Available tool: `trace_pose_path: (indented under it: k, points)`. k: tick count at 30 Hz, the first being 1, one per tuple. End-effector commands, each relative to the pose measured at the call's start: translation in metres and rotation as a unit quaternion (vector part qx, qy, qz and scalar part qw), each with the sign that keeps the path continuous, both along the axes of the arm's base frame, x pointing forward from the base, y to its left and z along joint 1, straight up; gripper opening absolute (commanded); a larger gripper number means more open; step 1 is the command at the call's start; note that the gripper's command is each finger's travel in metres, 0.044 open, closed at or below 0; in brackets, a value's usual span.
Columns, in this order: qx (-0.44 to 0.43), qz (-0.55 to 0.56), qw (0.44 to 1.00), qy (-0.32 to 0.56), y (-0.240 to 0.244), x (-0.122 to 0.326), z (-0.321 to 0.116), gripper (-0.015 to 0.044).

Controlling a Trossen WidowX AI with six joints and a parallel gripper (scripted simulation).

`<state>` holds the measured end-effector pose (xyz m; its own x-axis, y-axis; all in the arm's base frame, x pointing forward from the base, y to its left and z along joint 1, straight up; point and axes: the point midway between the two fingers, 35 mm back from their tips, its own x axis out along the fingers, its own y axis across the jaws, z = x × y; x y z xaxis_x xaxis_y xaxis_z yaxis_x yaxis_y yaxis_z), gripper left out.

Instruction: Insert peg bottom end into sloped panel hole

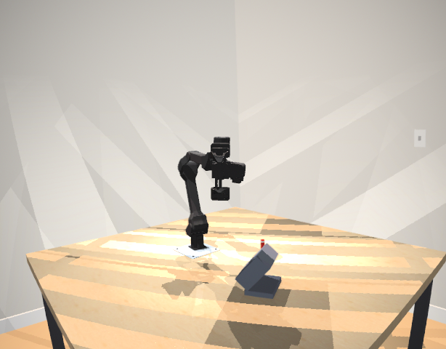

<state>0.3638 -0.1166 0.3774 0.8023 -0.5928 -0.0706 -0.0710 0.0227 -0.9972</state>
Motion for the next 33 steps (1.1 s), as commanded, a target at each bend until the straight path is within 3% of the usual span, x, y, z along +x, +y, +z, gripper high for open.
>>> trace_pose_path:
  k: [1,14,33]
  points:
    - [-0.014,0.041,0.997,0.061,0.019,0.013,-0.019,0.044]
    - [-0.071,0.203,0.936,0.279,0.095,0.033,-0.098,0.044]
    - [-0.129,0.416,0.748,0.501,0.199,-0.005,-0.189,0.044]
